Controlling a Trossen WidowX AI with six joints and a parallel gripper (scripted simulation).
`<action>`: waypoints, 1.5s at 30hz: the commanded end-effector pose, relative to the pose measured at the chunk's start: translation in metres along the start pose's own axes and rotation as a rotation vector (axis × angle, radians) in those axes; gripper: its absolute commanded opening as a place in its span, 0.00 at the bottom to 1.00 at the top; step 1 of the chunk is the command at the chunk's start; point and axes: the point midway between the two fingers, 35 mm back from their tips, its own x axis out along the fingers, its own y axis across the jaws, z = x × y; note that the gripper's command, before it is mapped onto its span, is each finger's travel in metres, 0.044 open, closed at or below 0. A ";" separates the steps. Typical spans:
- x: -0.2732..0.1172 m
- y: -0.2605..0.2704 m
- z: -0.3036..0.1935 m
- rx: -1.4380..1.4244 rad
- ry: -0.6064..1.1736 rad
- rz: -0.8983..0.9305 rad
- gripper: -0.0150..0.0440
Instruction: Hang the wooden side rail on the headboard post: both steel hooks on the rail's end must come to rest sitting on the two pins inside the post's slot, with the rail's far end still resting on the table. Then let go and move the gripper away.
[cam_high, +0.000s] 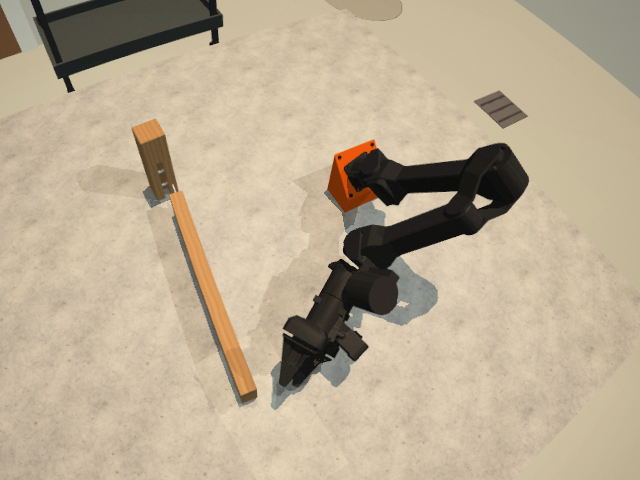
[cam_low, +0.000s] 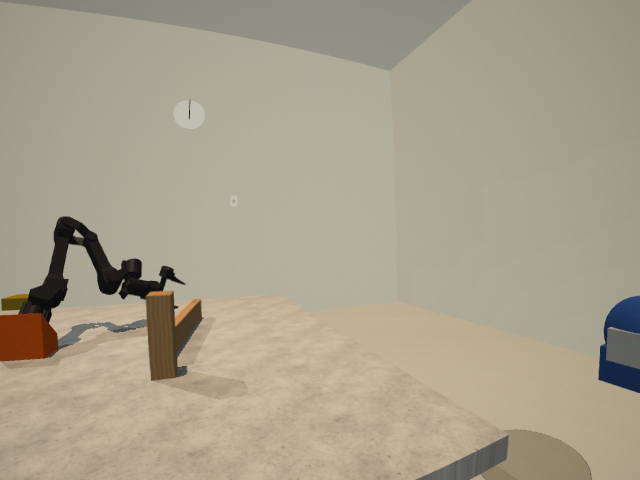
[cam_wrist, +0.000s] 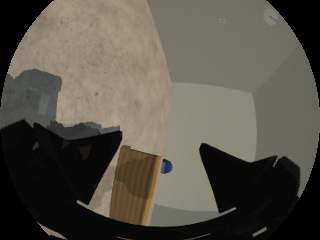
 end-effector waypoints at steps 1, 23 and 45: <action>-0.007 0.001 -0.053 0.132 0.109 0.008 1.00; -0.120 -0.001 -0.251 1.055 0.542 -0.254 1.00; -0.276 0.019 -0.326 1.772 0.681 -0.865 1.00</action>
